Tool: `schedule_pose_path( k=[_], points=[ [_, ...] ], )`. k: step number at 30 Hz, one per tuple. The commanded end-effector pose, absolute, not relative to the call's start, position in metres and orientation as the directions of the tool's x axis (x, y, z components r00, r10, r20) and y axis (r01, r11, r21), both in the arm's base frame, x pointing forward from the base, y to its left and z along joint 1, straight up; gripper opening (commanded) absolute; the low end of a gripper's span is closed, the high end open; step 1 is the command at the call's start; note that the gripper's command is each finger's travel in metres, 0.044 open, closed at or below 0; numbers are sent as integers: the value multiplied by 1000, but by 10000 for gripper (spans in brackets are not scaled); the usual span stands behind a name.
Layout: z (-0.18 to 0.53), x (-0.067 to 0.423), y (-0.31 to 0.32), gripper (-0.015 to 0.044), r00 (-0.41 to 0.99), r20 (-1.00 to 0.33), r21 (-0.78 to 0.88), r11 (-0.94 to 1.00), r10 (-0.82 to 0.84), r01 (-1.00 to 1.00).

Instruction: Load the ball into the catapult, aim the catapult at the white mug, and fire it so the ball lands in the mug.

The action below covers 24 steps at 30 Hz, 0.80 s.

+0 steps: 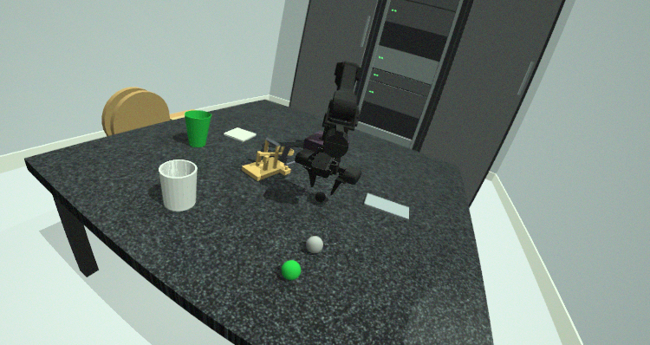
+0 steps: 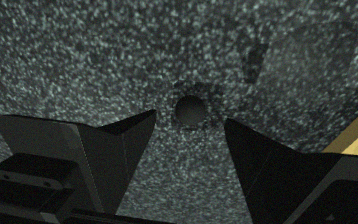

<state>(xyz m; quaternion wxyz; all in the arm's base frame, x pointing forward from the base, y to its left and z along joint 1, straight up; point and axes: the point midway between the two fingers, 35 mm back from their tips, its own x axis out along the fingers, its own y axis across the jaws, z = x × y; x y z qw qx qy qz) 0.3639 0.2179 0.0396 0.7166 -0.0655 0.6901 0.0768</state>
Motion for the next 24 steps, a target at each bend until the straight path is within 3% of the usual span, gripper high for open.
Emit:
schedule_pose_path(
  k=[1,17,24],
  points=[
    [32,363,218,300,31,-999,11,981,17,-196],
    [8,363,218,300,31,-999,11,981,17,-196],
    [8,363,218,136,31,-999,11,981,17,-196]
  ],
)
